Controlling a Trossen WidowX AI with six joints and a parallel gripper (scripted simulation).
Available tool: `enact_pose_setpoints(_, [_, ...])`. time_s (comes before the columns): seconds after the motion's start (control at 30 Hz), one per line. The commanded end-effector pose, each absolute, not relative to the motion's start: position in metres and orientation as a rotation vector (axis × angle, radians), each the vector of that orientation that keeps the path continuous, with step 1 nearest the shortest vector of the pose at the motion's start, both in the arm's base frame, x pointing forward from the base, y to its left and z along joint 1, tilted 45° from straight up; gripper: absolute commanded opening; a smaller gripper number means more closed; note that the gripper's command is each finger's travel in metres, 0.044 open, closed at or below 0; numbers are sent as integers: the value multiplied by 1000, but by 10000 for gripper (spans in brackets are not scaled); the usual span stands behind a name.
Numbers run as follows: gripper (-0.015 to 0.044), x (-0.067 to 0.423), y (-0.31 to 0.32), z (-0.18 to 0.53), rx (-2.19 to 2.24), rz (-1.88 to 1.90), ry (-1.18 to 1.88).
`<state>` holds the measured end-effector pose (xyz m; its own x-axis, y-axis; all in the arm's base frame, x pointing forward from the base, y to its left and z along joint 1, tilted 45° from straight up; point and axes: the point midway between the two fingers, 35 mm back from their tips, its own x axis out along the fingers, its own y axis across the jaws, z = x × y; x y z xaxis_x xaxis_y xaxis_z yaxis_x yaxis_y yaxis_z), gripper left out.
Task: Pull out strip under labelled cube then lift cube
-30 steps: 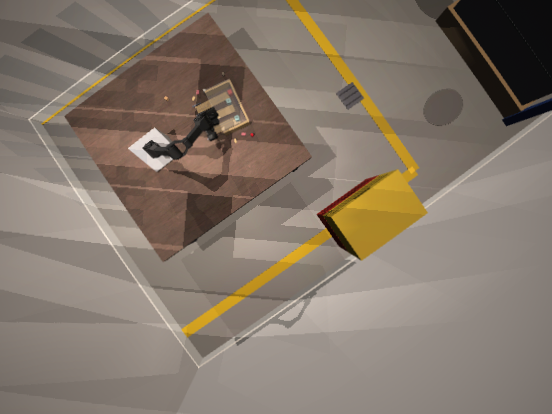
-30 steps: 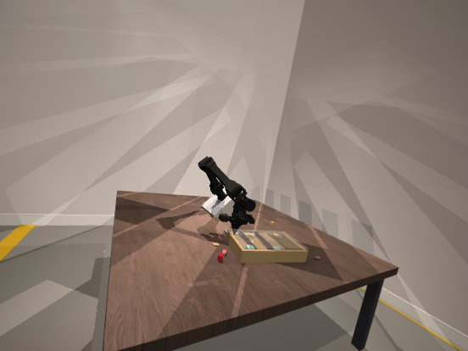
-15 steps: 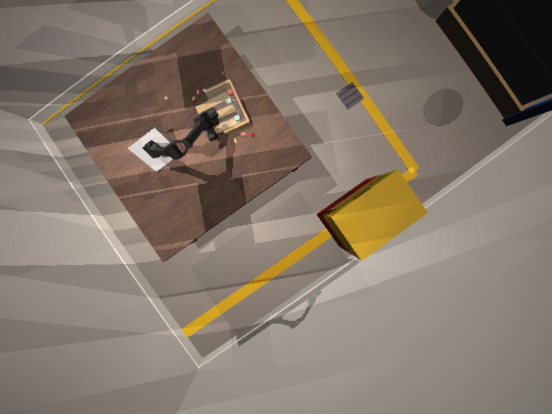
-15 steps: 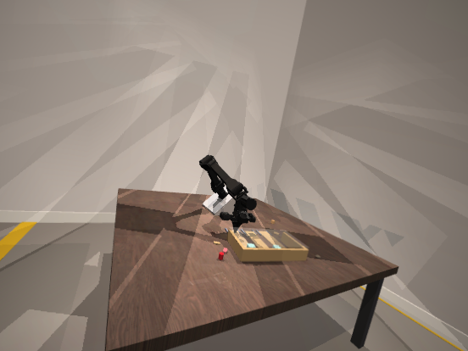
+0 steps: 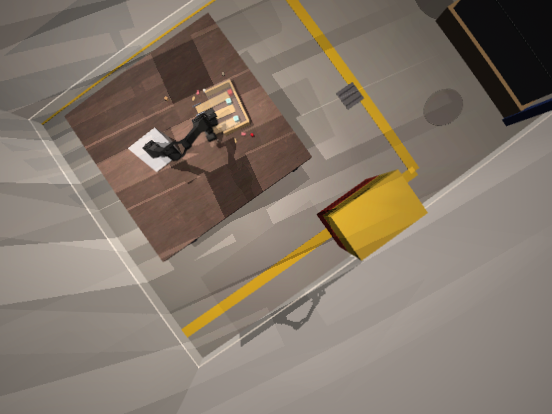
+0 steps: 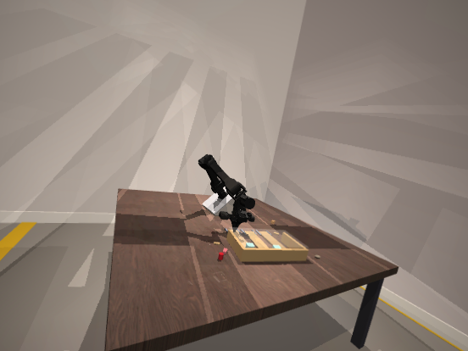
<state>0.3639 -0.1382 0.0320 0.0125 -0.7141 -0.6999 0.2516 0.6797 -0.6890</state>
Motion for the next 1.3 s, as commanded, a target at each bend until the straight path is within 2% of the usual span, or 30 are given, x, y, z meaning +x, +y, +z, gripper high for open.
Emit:
enact_pose_setpoints(0.0, [0, 353, -138, 26, -428, -788, 1383])
enact_pose_setpoints(1.27, [0, 297, -130, 14, -430, -788, 1386])
